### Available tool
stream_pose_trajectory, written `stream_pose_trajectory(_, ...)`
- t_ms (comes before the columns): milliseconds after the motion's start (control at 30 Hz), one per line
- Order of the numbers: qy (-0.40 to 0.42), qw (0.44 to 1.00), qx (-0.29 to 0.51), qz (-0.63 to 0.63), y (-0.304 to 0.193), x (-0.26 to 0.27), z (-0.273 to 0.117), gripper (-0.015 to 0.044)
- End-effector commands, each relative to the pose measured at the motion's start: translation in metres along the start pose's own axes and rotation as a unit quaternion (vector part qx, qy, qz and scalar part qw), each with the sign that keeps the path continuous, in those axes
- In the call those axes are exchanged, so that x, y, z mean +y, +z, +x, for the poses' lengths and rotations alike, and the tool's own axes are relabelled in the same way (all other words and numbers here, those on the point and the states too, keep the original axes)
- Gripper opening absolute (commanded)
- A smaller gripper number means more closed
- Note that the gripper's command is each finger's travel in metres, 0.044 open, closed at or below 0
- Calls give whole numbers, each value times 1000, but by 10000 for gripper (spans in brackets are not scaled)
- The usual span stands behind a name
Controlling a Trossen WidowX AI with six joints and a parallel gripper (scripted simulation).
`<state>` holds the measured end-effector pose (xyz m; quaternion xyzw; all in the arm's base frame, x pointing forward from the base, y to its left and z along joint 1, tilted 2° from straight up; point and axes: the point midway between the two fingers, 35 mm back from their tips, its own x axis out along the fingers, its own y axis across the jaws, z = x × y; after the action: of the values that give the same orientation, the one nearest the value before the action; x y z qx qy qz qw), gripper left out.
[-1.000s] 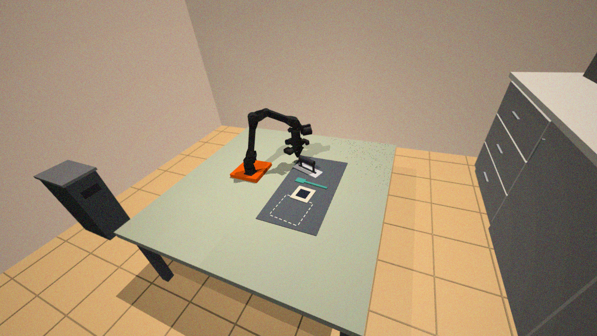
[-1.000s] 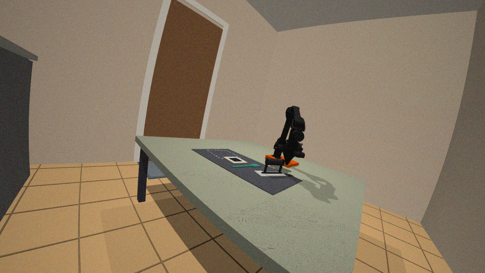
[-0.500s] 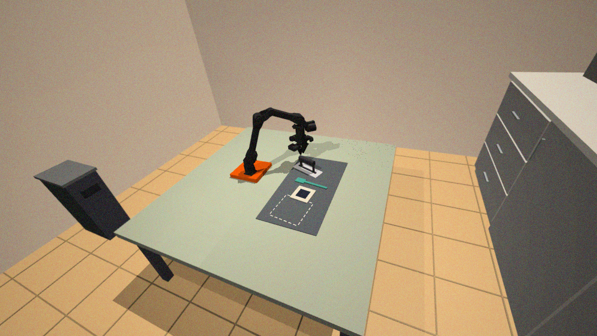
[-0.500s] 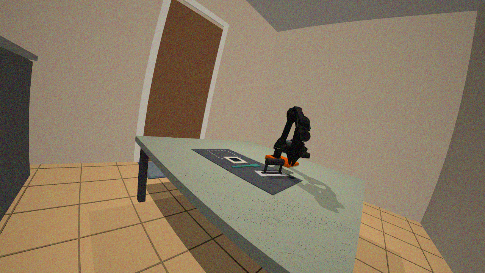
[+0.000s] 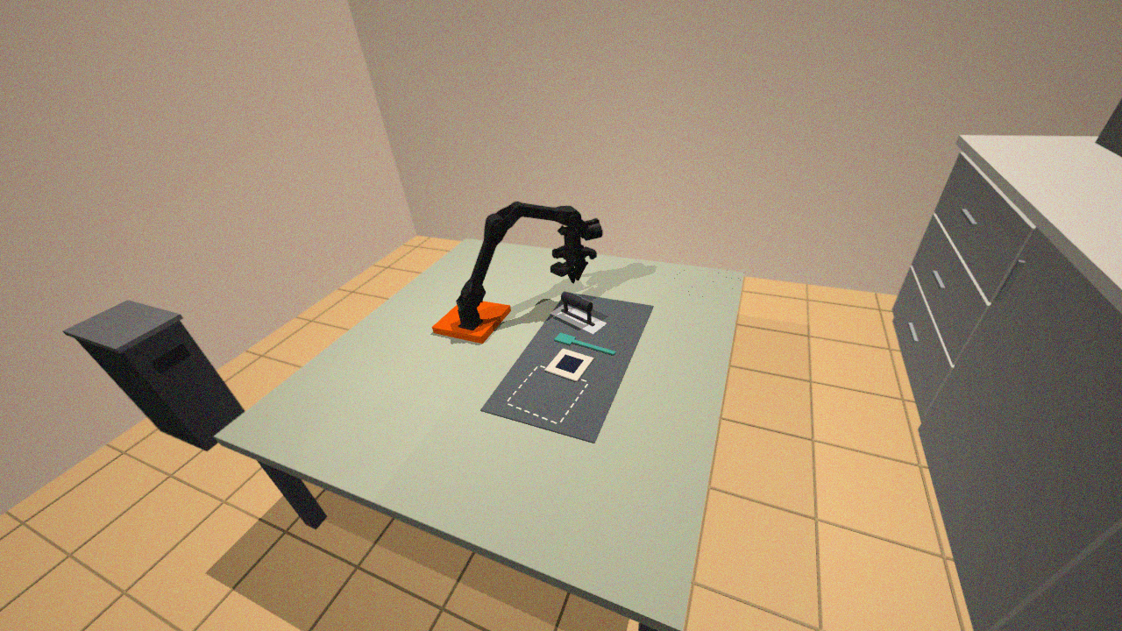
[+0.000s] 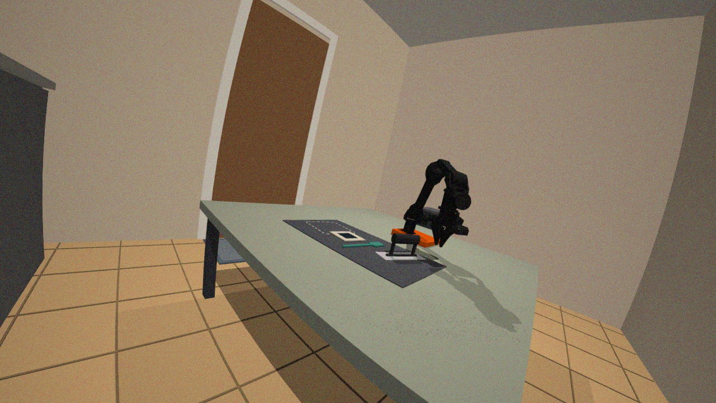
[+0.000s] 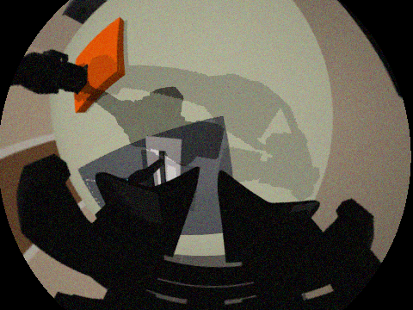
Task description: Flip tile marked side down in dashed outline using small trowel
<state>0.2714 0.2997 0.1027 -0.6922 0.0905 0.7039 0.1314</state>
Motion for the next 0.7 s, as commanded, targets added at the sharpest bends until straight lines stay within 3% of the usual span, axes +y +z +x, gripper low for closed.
stream_pose_trajectory(0, -1, 1000, 2, 3, 0, -5, -3, 100)
stream_pose_trajectory(667, 0, 1000, 0, 0, 0, -2, -1, 100)
